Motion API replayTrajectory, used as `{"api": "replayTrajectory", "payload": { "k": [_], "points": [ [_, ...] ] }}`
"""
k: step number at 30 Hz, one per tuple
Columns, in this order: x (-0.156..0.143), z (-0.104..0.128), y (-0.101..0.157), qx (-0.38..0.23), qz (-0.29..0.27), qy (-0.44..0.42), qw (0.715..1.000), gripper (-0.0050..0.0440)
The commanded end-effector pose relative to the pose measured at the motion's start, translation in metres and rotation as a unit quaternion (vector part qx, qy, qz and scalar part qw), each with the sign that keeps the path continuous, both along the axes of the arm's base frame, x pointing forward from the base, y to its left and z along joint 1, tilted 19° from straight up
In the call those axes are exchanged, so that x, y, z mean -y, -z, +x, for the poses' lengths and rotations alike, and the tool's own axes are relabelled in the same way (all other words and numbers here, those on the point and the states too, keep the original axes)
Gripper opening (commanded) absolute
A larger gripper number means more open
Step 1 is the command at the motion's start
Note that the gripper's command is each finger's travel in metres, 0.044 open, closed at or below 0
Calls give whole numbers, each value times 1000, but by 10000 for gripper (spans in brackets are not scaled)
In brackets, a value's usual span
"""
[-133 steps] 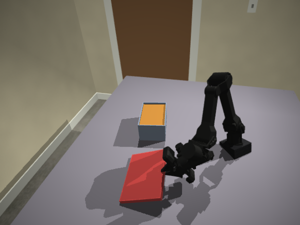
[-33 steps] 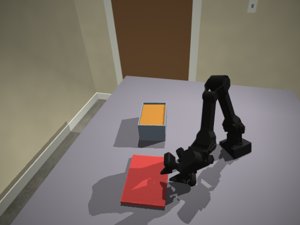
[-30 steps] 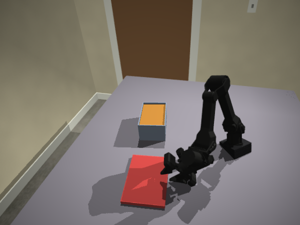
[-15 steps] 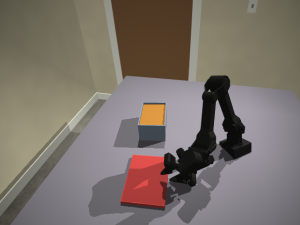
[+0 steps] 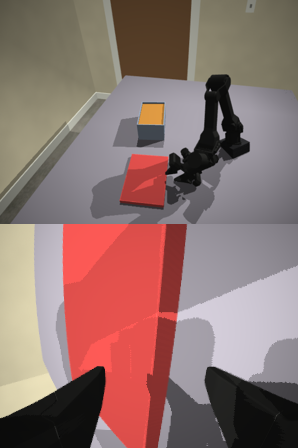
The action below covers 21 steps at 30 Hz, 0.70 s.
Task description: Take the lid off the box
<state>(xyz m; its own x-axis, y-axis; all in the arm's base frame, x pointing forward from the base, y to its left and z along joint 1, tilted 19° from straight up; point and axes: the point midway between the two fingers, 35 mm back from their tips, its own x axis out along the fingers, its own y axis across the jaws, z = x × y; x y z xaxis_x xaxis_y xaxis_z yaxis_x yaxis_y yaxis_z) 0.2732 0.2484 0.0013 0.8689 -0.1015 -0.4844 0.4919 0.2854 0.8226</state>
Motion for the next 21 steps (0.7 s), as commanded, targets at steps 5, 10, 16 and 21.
{"api": "replayTrajectory", "payload": {
  "k": [5,10,16,21],
  "points": [
    [2,-16,1,1,3,2,1000,275],
    [4,-28,3,1,3,2,1000,275],
    [5,-40,5,1,3,2,1000,275],
    [4,-40,4,1,1,0,1000,275]
  ]
}}
